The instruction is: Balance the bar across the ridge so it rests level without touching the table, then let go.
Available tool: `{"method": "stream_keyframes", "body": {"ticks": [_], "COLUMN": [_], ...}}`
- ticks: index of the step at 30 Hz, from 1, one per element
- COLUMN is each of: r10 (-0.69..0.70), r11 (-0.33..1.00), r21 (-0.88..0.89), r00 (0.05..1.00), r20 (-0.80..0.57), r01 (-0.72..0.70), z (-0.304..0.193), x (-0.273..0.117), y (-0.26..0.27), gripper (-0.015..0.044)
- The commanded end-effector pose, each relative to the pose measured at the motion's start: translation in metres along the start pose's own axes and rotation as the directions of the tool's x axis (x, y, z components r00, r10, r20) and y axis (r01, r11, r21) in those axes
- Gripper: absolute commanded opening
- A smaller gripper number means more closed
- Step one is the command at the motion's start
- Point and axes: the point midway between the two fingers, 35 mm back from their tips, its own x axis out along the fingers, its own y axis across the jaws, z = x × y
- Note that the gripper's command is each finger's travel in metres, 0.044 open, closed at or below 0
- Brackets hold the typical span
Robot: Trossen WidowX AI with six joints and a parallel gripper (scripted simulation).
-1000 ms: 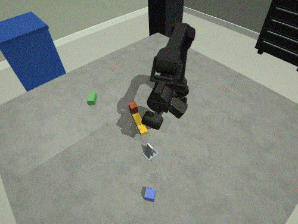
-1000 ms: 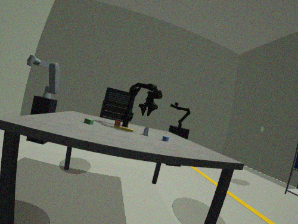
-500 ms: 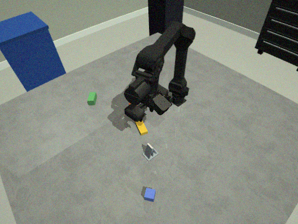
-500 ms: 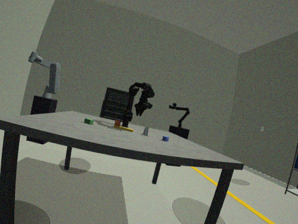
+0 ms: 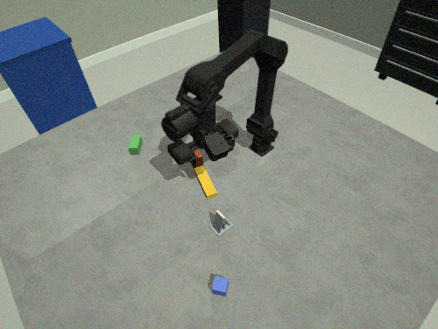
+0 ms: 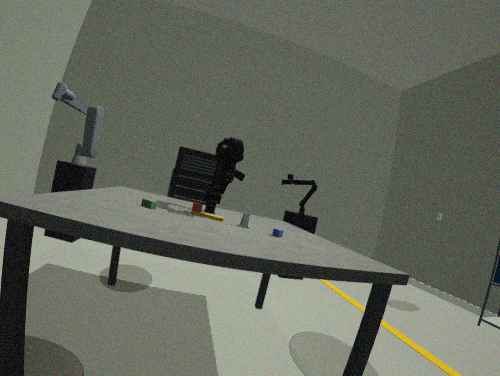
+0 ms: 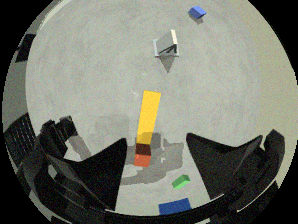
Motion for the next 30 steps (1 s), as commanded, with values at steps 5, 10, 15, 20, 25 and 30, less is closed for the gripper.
{"method": "stream_keyframes", "body": {"ticks": [5, 10, 15, 20, 25, 30], "r10": [0.026, 0.035, 0.035, 0.035, 0.035, 0.035], "r11": [0.987, 0.972, 0.971, 0.971, 0.971, 0.971], "r21": [0.156, 0.230, 0.233, 0.233, 0.233, 0.233], "r00": [0.999, 0.998, 0.998, 0.998, 0.998, 0.998], "r20": [0.030, 0.044, 0.045, 0.045, 0.045, 0.045], "r01": [-0.030, -0.044, -0.045, -0.044, -0.044, -0.045], "z": [-0.026, -0.039, -0.039, -0.038, -0.037, -0.035], "x": [0.007, 0.010, 0.012, 0.032, 0.067, 0.096], "y": [0.006, 0.010, 0.010, 0.008, 0.008, 0.013], "gripper": [0.0315, 0.0315, 0.0315, 0.0315, 0.0315, 0.0315]}}
